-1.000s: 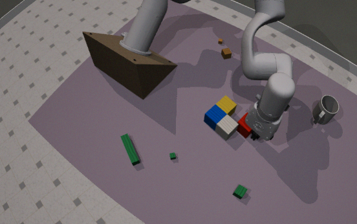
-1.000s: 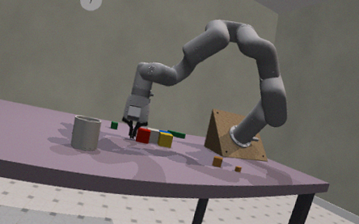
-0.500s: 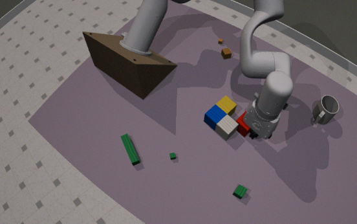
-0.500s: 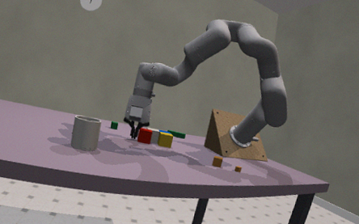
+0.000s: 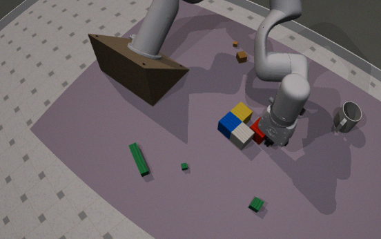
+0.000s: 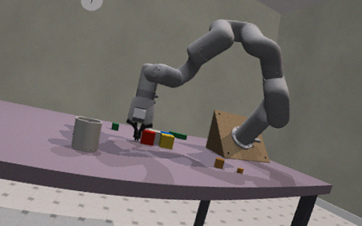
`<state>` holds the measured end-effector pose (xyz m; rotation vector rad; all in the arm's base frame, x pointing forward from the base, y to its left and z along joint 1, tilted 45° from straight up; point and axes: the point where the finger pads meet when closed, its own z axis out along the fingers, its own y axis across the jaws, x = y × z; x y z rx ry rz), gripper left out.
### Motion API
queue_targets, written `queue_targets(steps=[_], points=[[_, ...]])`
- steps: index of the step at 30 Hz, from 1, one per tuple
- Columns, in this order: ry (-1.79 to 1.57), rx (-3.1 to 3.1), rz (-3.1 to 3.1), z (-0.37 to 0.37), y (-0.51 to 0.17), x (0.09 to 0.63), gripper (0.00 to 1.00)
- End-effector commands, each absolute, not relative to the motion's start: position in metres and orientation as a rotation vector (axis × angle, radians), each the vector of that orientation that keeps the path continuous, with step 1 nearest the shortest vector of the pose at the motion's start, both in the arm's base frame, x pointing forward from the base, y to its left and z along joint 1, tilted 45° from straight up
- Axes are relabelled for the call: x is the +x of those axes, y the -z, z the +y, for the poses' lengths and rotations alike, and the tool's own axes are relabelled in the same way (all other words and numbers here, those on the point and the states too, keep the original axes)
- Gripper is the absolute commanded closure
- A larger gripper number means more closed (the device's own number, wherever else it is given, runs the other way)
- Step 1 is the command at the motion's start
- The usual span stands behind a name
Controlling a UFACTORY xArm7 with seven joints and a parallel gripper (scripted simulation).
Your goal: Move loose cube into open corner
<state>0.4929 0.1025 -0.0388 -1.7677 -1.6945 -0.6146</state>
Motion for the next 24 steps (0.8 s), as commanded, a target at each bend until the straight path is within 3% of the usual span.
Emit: queue_targets(steps=[1,24], points=[[0.618,-1.772,-1.695,0.100,0.038,0.492,1.00],[0.618,-1.772,-1.695,0.100,0.036,0.480,1.00]])
